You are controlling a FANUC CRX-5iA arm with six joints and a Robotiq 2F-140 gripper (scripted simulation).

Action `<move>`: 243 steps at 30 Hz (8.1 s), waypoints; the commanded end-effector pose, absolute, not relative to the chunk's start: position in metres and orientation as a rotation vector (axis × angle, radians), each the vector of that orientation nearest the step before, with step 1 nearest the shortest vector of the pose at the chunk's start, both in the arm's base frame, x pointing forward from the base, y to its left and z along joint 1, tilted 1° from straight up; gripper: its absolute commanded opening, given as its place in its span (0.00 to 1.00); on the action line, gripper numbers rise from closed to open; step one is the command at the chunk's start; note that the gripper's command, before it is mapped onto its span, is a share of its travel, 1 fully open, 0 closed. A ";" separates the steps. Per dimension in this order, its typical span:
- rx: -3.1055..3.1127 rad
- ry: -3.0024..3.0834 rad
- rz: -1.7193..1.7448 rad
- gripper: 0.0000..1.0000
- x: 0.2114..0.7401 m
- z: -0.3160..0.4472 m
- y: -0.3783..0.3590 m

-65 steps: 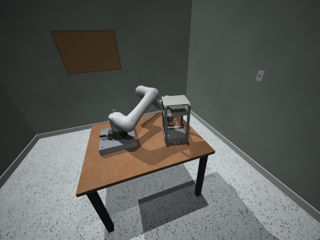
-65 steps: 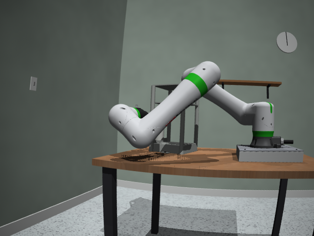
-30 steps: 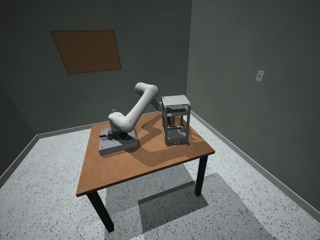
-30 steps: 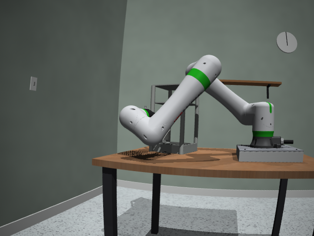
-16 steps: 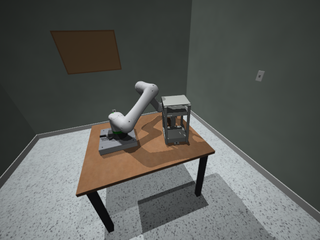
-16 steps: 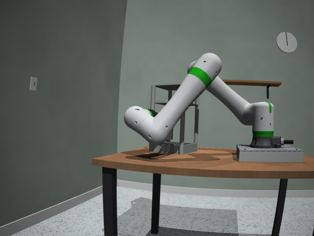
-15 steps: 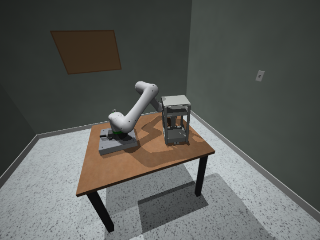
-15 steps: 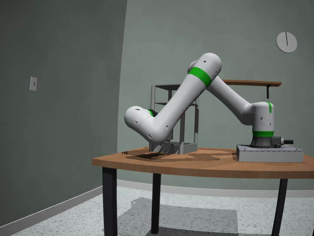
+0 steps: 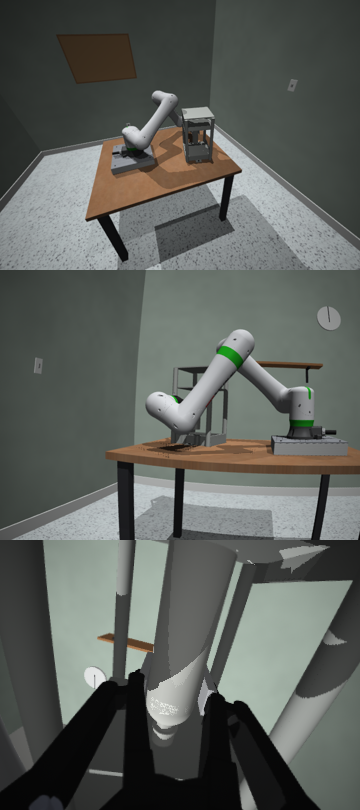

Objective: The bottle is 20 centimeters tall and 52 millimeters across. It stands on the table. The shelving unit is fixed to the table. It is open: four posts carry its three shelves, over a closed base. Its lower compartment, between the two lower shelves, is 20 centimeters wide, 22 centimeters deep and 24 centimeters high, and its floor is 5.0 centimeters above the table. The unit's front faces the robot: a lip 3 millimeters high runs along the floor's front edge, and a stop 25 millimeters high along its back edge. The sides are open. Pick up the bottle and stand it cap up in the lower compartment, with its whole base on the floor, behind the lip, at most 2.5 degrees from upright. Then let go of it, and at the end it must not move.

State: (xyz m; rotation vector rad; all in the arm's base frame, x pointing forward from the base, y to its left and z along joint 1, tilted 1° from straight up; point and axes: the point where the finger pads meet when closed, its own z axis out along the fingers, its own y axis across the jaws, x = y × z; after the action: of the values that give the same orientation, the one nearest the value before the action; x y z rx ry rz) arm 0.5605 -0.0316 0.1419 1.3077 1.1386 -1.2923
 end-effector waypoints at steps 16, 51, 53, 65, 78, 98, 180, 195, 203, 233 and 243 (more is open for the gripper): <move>1.308 1.138 -1.292 0.00 0.560 0.142 -0.035; 1.308 1.138 -1.292 0.00 0.560 0.142 -0.035; 1.308 1.138 -1.292 0.00 0.560 0.142 -0.035; 1.308 1.138 -1.292 0.00 0.560 0.142 -0.034; 1.308 1.138 -1.292 0.00 0.560 0.119 -0.034; 1.308 1.138 -1.292 0.00 0.561 0.113 -0.034; 1.308 1.138 -1.292 0.43 0.560 0.142 -0.033; 1.308 1.138 -1.292 0.43 0.561 0.142 -0.027; 1.308 1.138 -1.292 0.43 0.562 0.142 -0.023; 1.308 1.138 -1.292 0.43 0.565 0.142 0.005; 1.308 1.138 -1.292 0.43 0.566 0.142 0.012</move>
State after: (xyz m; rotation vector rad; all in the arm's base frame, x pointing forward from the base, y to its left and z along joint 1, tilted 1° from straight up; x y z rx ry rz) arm 0.5658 0.0104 0.1420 1.3077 1.1386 -1.2922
